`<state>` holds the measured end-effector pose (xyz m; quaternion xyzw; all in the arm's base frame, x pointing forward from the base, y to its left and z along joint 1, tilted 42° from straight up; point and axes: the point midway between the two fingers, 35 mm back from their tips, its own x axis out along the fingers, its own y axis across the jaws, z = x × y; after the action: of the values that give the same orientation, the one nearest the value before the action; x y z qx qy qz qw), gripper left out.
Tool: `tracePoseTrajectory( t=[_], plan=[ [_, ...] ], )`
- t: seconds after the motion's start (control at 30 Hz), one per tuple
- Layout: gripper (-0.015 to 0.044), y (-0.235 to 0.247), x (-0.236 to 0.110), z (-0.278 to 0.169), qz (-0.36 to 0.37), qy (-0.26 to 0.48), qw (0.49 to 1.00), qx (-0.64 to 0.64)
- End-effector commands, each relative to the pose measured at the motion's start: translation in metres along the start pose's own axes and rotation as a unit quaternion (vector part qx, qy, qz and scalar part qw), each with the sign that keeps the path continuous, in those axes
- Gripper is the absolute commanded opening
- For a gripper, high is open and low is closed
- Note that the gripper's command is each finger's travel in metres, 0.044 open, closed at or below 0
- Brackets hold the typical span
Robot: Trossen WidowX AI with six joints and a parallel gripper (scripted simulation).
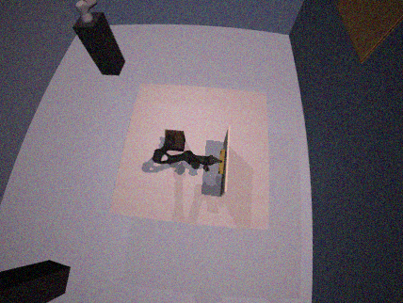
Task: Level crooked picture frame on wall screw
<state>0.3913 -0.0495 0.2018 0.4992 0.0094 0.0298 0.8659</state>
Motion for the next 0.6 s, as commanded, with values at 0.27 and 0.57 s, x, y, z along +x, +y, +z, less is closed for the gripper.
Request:
tracePoseTrajectory(
  t=[0.27, 0.57],
  plan=[
    [0.0000, 0.0003, 0.0000, -0.0001, 0.000, -0.001, 0.999, -0.033],
    [0.0000, 0.0006, 0.0001, -0.0003, 0.000, -0.002, 0.998, -0.057]
  ],
)
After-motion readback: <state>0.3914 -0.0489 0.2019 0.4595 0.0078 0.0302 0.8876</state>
